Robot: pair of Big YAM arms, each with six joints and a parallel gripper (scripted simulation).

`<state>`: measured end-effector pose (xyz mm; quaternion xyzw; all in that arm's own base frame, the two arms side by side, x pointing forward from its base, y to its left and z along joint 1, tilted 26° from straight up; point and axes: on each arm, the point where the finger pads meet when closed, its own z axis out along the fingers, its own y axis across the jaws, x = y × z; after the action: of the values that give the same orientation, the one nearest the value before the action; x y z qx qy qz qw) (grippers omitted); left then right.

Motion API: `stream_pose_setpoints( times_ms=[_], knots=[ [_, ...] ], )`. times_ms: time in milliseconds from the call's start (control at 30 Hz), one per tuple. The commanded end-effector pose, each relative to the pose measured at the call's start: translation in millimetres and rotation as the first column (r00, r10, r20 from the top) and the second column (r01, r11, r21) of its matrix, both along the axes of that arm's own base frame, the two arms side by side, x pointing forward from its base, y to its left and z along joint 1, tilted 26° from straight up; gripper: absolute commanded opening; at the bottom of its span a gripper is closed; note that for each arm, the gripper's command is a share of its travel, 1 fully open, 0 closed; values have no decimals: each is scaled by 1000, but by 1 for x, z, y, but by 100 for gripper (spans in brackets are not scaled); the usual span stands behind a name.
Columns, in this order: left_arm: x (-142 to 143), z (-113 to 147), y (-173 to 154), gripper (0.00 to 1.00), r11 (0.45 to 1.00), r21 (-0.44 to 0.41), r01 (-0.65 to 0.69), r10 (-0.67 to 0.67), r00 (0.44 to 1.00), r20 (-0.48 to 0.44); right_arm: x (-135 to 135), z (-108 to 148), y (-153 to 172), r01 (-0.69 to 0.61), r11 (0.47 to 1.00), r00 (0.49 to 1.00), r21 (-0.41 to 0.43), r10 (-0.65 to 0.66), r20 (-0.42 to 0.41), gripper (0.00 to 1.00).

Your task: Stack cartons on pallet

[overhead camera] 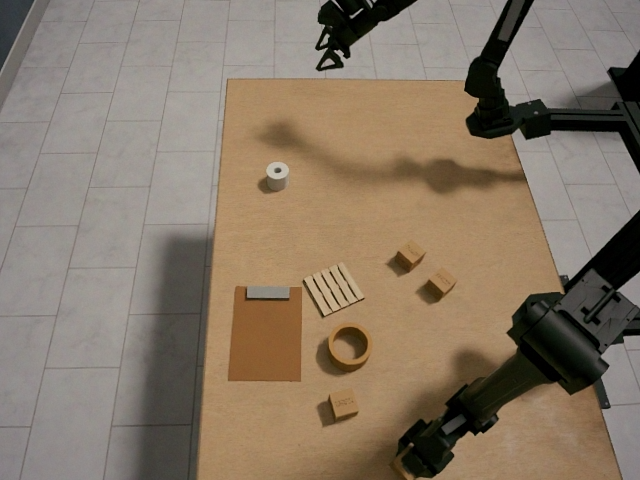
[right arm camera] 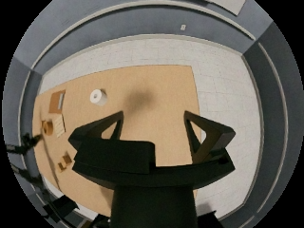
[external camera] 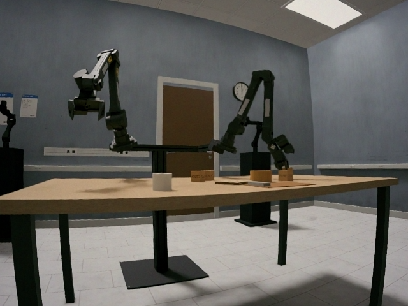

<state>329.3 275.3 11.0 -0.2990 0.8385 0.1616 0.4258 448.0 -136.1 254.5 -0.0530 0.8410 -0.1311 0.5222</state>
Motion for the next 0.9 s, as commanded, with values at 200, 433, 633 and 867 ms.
stream_pose_setpoints(
  times_ms=[200, 433, 633, 867],
  knots=[
    [9, 0, 1, 50, 1000, 4, 0, -1, 1000, 23, 5, 13, -2, -2, 1000, 1000, -16, 3, 20, 100],
    [10, -1, 2, 50, 1000, 6, 0, 0, 1000, 25, 5, 13, -2, -2, 1000, 1000, -16, 3, 20, 100],
    [10, -4, 3, 50, 1000, 4, -1, 1, 1000, 23, 5, 13, -2, -2, 1000, 1000, -16, 3, 20, 100],
    [11, -8, 4, 50, 1000, 4, -1, 1, 1000, 22, 5, 13, -2, -2, 1000, 1000, -16, 3, 20, 100]
  ],
)
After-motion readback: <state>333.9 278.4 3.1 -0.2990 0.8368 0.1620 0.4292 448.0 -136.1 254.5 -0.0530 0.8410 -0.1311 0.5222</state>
